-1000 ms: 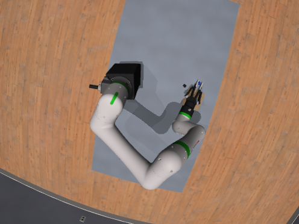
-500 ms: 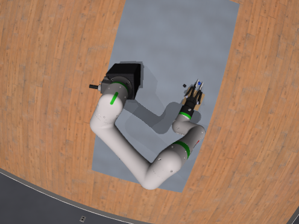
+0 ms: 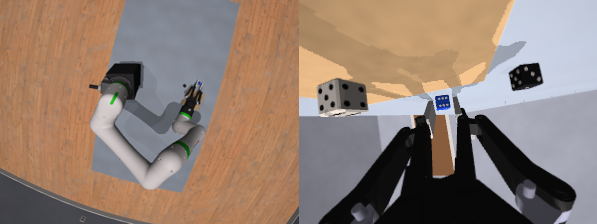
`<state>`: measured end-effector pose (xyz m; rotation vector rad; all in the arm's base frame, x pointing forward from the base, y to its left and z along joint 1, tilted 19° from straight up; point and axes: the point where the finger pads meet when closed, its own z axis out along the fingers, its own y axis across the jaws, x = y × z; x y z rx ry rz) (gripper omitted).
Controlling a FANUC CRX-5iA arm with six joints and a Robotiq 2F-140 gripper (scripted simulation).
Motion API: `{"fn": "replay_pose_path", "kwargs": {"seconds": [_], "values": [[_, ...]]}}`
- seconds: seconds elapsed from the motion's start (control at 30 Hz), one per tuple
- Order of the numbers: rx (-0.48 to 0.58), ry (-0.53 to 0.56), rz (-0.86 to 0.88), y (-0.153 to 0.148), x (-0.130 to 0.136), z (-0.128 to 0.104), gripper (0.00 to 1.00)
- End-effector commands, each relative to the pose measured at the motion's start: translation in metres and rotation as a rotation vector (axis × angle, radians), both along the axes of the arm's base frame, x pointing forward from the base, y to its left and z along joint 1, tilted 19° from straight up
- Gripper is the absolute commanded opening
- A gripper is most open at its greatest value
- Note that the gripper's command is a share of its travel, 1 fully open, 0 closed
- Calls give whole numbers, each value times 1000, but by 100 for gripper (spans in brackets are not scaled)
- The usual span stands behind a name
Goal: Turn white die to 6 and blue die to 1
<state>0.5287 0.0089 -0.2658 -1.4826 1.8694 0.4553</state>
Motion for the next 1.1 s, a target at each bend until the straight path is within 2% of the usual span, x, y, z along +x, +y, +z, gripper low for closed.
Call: {"fn": "replay_pose_path", "kwargs": {"seconds": [0.0, 0.63, 1.07], "values": [[0, 0, 0, 0, 0, 0, 21], [0, 0, 0, -2, -1, 2, 21], [0, 0, 0, -29, -13, 31, 21]]}}
